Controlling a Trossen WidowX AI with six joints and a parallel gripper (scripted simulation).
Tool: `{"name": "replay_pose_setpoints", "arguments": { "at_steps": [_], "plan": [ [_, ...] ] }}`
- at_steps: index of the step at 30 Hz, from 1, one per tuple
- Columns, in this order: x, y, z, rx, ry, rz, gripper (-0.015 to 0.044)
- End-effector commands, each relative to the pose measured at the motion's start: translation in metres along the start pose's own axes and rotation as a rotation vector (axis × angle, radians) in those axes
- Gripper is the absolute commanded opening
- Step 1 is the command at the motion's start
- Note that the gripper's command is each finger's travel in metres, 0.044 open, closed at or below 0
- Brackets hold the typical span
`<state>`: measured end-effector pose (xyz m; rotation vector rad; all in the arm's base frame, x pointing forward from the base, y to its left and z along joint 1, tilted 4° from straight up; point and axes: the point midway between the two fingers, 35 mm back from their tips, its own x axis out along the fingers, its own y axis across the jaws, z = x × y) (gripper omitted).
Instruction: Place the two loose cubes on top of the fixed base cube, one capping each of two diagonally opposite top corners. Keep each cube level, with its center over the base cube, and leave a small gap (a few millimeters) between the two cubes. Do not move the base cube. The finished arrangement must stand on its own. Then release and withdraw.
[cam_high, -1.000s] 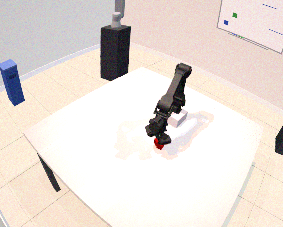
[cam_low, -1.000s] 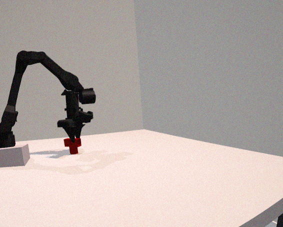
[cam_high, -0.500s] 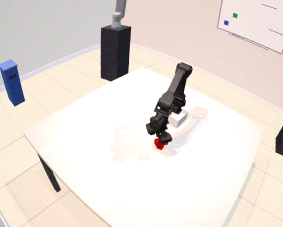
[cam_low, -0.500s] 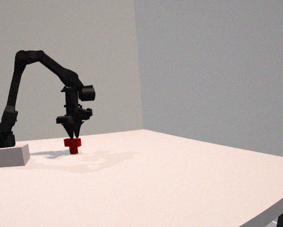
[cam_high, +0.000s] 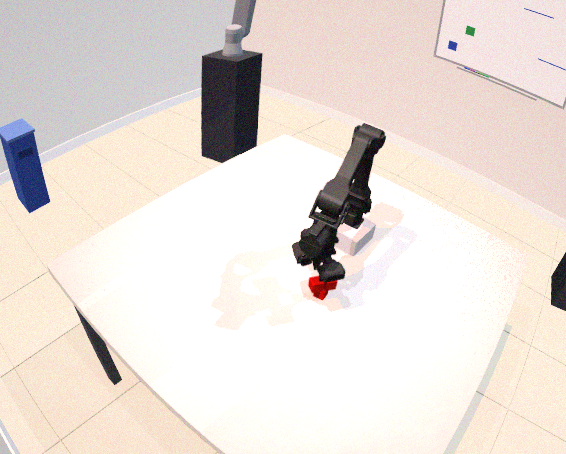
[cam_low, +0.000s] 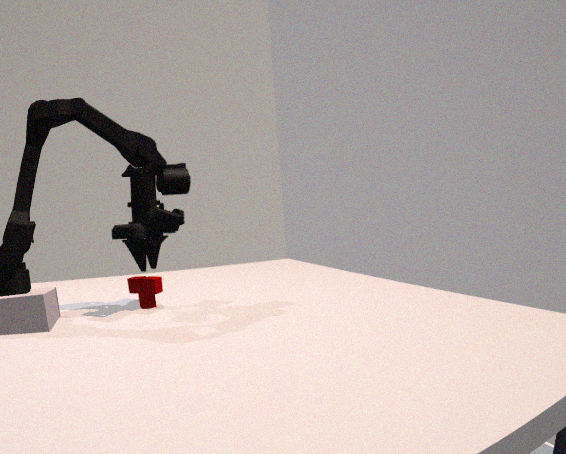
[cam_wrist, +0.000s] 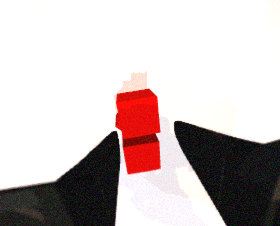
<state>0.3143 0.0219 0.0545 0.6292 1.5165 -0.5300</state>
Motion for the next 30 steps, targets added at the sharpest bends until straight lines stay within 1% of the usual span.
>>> {"name": "replay_pose_setpoints", "arguments": {
  "at_steps": [1,24,30],
  "plan": [
    [-0.008,0.002,0.002,-0.005,-0.010,0.010,0.0205],
    [-0.034,0.002,0.002,-0.005,-0.010,0.010,0.0205],
    [-0.034,0.002,0.002,-0.005,-0.010,0.010,0.0205]
  ]
}}
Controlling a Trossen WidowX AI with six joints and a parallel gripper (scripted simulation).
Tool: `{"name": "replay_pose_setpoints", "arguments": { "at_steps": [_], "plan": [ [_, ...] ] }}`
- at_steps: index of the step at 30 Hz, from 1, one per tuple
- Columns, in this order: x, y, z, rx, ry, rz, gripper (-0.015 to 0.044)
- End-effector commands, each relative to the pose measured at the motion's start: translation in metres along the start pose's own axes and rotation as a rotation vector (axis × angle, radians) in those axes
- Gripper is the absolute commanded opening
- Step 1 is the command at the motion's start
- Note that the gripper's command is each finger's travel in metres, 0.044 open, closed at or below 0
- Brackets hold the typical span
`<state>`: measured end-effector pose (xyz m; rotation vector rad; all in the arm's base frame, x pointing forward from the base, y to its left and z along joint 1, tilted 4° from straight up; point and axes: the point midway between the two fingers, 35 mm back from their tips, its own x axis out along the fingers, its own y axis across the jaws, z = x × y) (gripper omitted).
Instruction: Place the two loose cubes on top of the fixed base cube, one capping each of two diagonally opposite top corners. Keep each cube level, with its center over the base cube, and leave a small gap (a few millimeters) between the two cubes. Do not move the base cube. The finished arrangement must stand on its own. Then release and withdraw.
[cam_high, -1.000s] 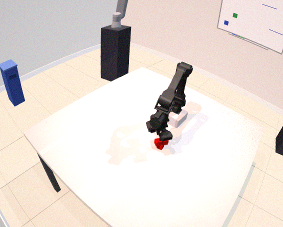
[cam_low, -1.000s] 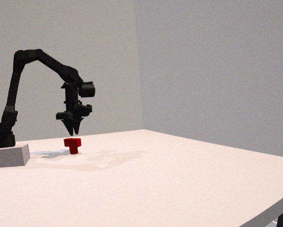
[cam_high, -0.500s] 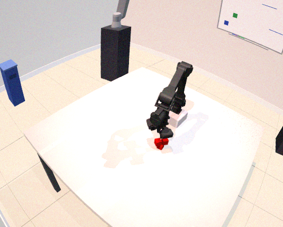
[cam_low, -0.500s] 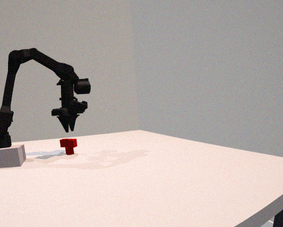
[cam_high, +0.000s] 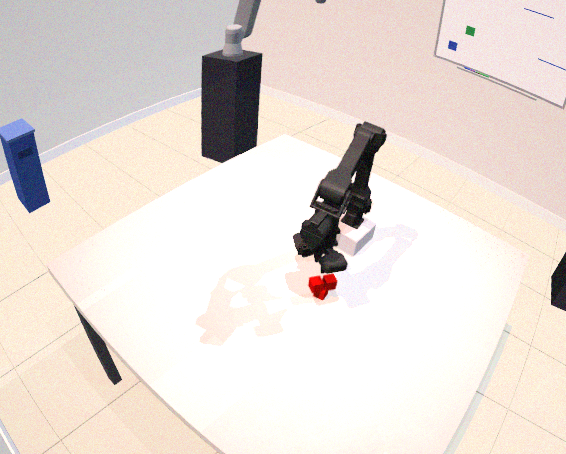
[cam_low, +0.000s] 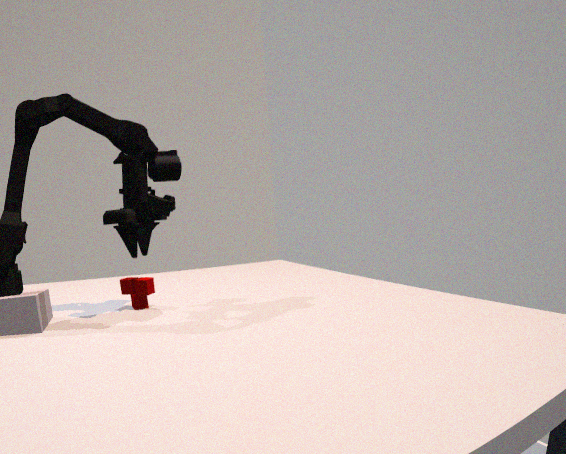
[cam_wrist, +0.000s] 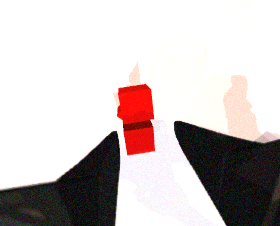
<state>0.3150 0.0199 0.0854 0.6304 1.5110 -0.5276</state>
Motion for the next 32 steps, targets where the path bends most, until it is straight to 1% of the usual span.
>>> {"name": "replay_pose_setpoints", "arguments": {
  "at_steps": [1,7,8,18,20,25,29,32],
  "plan": [
    [-0.004,0.001,0.001,-0.004,-0.005,0.004,0.0231],
    [-0.009,0.000,0.000,0.000,0.000,0.000,0.0389],
    [-0.009,0.000,0.000,0.000,0.000,0.000,0.0400],
    [-0.013,0.000,0.000,0.000,0.000,0.000,0.0400],
    [-0.010,0.005,-0.008,0.003,0.006,-0.005,0.0400],
    [-0.012,0.046,-0.065,0.003,0.010,-0.002,0.0400],
    [-0.014,0.069,-0.115,0.003,0.016,0.001,0.0400],
    [-0.014,0.072,-0.124,0.003,0.017,0.001,0.0400]
  ]
}}
